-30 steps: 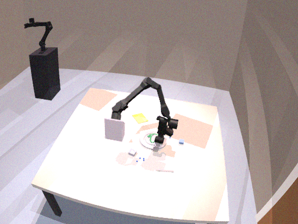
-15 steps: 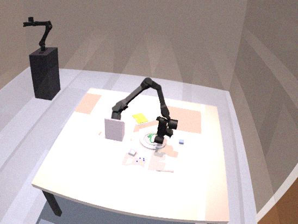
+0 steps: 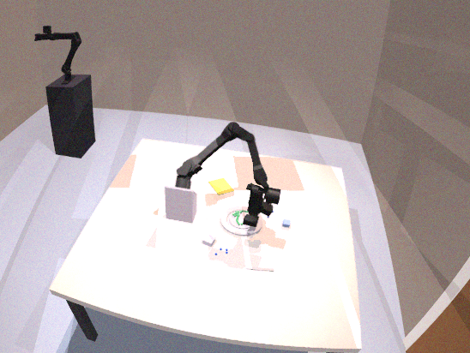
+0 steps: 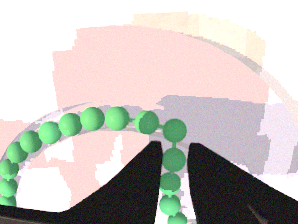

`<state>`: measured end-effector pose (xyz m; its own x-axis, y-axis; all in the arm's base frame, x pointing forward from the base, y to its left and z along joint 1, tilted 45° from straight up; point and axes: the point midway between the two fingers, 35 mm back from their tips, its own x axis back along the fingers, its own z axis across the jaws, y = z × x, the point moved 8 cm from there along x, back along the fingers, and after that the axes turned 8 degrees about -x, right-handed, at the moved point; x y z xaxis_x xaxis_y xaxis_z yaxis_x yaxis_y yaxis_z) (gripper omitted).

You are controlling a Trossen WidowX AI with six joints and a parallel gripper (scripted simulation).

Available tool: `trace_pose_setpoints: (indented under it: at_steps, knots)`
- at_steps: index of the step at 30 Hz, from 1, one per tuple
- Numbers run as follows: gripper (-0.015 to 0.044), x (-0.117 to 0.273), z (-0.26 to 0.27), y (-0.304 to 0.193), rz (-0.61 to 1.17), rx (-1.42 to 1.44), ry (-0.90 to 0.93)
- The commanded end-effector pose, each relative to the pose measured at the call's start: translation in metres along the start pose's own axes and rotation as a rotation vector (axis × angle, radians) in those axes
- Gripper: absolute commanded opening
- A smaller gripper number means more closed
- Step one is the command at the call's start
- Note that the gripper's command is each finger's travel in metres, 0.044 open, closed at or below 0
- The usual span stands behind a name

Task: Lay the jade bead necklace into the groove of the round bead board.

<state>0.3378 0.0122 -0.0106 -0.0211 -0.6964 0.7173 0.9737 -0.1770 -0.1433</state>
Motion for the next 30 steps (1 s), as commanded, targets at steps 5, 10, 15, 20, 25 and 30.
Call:
trace_pose_setpoints:
  at_steps: [5, 10, 15, 20, 25, 30]
  knots:
    - [0.0000, 0.0000, 0.0001, 0.0001, 0.000, 0.000, 0.000]
    - [0.0000, 0.0000, 0.0001, 0.0001, 0.000, 0.000, 0.000]
    - [0.0000, 0.0000, 0.0001, 0.0001, 0.000, 0.000, 0.000]
    - [0.0000, 0.0000, 0.0001, 0.0001, 0.000, 0.000, 0.000]
    - [0.0000, 0.0055, -0.0007, -0.0018, 0.005, -0.009, 0.003]
    - [0.0000, 0.0061, -0.0057, 0.0025, 0.005, -0.009, 0.003]
